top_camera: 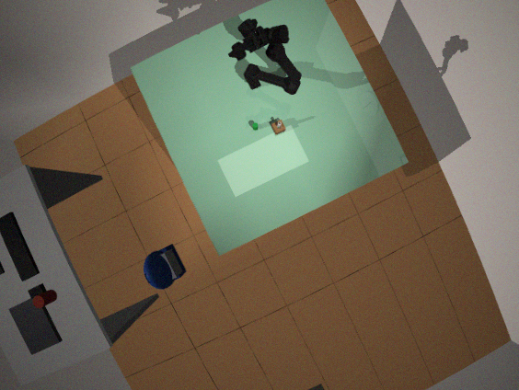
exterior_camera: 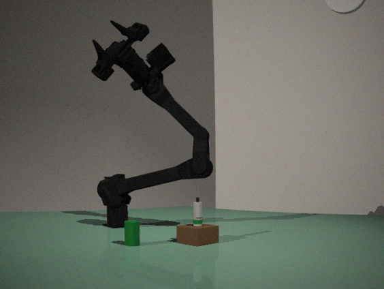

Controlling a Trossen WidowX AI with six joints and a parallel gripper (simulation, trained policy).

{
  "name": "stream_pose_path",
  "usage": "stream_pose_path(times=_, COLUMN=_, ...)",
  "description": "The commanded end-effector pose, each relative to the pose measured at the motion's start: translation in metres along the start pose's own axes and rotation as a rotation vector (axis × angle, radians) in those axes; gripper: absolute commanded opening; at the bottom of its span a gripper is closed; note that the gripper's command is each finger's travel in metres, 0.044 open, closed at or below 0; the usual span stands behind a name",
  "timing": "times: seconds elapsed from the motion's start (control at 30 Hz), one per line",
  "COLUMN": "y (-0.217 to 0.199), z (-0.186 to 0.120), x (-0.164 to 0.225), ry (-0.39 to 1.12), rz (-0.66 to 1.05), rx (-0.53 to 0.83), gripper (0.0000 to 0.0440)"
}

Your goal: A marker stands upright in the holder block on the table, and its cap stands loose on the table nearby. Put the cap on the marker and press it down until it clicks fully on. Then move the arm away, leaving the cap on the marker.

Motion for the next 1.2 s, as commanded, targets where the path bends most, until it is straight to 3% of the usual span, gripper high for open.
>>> stream_pose_path(times=0.0, y=-0.003, z=0.002, x=-0.003, ry=0.039, rz=0.016, rx=0.010, gripper=0.0326)
stream_pose_path(times=1.17, y=-0.042, z=0.018, x=-0.011, ry=0.385, rz=0.158, rx=0.043, gripper=0.0322)
Point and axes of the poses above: the point midway between the two fingers, 35 mm back from their tips, its own z axis out along the fingers, its own y axis across the jaws, x = y × z, the point moved 7 cm from there along -z, back along the fingers, and after that the axes turned 12 degrees about -z, right-handed, at the moved point
